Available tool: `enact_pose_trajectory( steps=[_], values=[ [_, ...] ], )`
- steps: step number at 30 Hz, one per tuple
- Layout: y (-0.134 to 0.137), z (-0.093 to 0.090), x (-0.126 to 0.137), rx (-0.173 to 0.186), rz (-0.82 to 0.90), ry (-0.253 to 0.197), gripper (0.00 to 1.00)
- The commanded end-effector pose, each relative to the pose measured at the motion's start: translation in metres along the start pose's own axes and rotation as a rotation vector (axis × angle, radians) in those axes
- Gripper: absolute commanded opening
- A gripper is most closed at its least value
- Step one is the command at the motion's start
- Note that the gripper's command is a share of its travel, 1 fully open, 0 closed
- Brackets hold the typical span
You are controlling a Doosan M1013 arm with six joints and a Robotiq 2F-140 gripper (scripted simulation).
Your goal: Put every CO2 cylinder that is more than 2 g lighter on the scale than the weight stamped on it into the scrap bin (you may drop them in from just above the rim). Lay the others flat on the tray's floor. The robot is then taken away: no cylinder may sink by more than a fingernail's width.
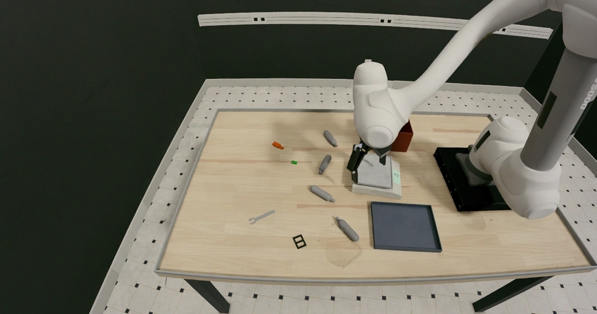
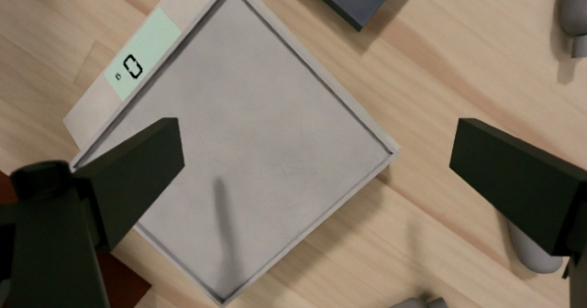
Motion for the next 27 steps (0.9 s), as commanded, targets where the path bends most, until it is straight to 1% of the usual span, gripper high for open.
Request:
enact_pose_trajectory(
  steps=[1,18,20,21,23,25,26,27],
  values=[
    [0.000,0.001,0.000,0.001,0.000,-0.001,1.00],
    [0.000,0.001,0.000,0.001,0.003,-0.001,1.00],
    [-0.004,0.008,-0.001,0.004,0.055,-0.013,1.00],
    [-0.009,0.015,-0.002,0.006,0.115,-0.027,1.00],
    [-0.024,0.036,-0.006,0.007,0.291,-0.068,1.00],
    [-0.024,0.036,-0.006,0.007,0.291,-0.068,1.00],
    [-0.033,0.048,-0.008,0.003,0.395,-0.093,1.00],
    [-0.033,0.048,-0.008,0.003,0.395,-0.093,1.00]
  ],
)
Point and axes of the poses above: the point where the finger pads meet when closed, its own z axis back along the fingers, its own y axis across the jaws, x = y × z, the point moved 8 cm from there along z, back along the fingers, and after that the axes turned 6 degrees about z, right-handed, at the moved point
